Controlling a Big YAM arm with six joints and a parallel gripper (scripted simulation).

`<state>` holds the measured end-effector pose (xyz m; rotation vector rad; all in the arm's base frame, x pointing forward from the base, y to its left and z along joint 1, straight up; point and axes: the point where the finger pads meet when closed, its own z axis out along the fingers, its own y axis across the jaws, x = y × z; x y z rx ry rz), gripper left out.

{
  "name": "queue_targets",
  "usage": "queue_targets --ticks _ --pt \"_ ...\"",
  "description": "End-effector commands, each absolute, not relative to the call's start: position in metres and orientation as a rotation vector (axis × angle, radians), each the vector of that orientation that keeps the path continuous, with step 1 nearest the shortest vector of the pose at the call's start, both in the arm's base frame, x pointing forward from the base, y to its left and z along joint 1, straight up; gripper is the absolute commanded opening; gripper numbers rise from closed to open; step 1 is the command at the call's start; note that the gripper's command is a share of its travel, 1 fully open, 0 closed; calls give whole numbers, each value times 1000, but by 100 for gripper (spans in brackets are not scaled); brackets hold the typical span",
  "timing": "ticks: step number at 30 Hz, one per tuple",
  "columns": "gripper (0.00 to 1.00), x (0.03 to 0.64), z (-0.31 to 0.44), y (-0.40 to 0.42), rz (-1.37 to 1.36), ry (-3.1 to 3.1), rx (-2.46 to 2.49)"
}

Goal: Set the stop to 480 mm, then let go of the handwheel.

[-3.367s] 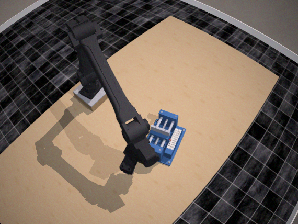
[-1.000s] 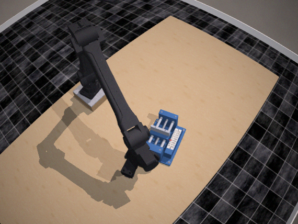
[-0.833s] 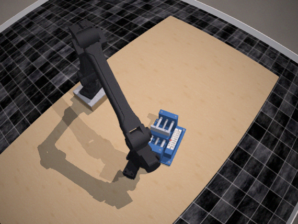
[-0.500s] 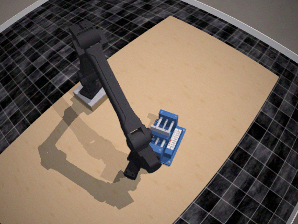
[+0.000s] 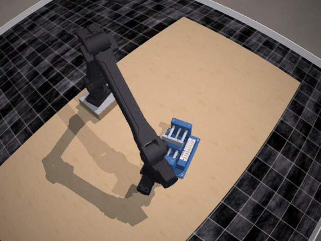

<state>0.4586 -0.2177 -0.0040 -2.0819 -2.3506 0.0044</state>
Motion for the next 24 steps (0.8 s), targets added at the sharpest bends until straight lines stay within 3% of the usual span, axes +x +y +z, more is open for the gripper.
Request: queue_targets --ticks 1,24 --pt "6 494 7 -222 -24 -2393 -2115" --pt "6 514 18 -219 -32 -2398 -2119"
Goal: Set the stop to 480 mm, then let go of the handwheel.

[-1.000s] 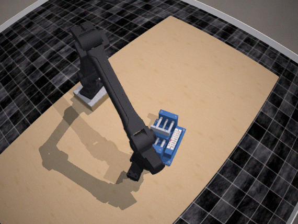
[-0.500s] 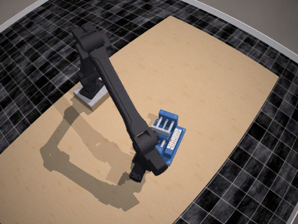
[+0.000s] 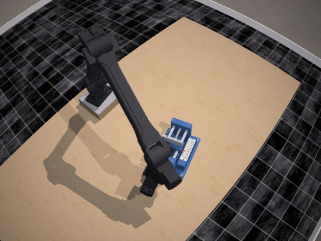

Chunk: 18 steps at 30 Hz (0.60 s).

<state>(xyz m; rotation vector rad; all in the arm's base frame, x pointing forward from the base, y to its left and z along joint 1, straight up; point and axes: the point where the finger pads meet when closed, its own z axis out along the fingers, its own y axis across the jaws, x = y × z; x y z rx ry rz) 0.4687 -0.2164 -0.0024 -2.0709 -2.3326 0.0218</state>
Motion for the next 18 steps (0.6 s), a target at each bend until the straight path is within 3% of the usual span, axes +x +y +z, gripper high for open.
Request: queue_targets --ticks 1,18 --pt "6 514 18 -219 -32 -2398 -2119" --pt "6 526 24 -217 -35 -2400 -2121"
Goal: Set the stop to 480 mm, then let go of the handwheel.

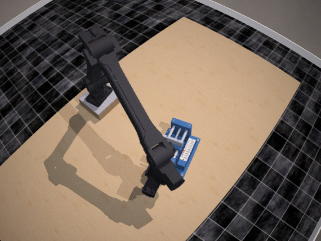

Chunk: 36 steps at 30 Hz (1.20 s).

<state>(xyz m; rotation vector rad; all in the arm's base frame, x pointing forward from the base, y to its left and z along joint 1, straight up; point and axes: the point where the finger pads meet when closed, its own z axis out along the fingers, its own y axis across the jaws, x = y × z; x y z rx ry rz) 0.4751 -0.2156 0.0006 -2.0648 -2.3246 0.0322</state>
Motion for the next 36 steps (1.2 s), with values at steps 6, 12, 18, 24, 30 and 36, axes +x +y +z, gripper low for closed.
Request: queue_targets --ticks 6,12,18,24,30,36 --pt "6 527 26 -217 -35 -2400 -2121" --pt "6 526 35 -216 -34 -2399 -2119" --pt "6 528 50 -216 -43 -2411 -2130" --pt "6 527 49 -215 -36 -2401 -2121" --pt "6 532 54 -214 -36 -2400 -2121" --pt "6 538 56 -215 -45 -2412 -2131"
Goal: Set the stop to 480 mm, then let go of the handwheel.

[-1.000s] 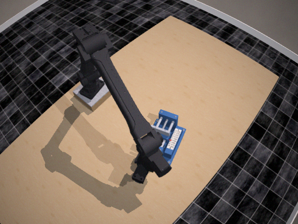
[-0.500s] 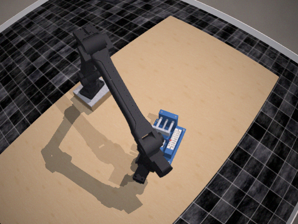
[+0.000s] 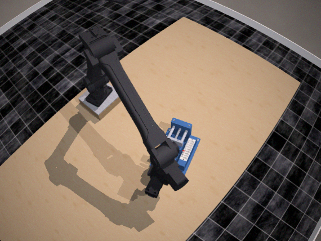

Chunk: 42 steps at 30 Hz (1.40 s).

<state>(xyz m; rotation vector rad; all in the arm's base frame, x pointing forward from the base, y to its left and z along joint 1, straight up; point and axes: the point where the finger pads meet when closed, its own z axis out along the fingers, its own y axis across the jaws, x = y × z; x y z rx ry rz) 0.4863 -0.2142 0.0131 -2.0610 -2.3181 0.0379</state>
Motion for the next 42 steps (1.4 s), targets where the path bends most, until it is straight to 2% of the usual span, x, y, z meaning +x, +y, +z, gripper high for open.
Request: queue_targets --ticks 1,29,34,42 --pt "6 537 59 -215 -46 -2413 -2132" --pt "6 508 108 -225 -43 -2424 -2127" --pt "6 507 103 -217 -46 -2431 -2124" --pt "6 473 89 -221 -16 -2379 -2103"
